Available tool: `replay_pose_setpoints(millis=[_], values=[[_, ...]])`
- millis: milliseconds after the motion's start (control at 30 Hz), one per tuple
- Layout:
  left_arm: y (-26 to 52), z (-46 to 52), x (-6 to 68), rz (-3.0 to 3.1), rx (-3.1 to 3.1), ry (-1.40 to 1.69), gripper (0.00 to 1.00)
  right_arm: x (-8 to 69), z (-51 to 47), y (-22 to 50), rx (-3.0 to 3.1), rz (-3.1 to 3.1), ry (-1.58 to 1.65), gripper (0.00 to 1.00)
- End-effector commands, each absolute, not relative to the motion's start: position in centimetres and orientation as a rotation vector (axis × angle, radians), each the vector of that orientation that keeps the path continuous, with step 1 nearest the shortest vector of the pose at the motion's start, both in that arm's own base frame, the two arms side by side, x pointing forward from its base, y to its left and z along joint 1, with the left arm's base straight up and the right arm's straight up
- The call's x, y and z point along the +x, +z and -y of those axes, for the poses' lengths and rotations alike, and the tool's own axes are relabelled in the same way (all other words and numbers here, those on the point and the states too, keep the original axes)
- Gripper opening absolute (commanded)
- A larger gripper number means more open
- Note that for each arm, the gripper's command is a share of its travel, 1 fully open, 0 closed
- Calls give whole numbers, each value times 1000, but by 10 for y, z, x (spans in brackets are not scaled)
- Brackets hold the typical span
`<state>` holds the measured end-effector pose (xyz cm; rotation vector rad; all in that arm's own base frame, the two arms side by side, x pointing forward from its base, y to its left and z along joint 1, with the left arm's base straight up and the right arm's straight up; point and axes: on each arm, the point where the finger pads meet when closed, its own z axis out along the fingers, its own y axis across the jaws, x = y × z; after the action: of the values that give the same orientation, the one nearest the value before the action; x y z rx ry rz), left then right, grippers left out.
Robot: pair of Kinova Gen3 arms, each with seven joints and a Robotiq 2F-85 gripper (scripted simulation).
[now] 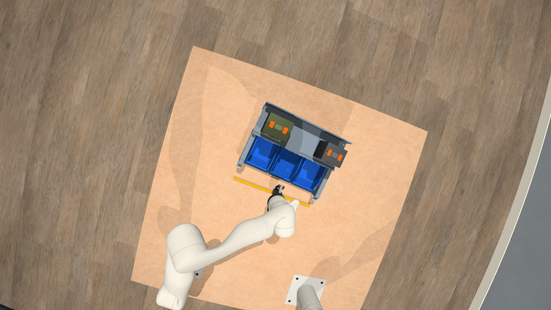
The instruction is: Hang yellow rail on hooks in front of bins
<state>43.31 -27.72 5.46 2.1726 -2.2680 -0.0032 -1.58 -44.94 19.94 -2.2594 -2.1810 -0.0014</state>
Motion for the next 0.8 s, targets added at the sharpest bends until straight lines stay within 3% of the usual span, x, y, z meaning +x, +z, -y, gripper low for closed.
replay_pose_setpoints(millis=[0,767], values=[[51,278,434,2269,2173,0,436,-16,450,200,-2260,2182,0,1000],[37,278,434,2269,2173,0,436,-16,450,200,-2260,2182,0,1000]])
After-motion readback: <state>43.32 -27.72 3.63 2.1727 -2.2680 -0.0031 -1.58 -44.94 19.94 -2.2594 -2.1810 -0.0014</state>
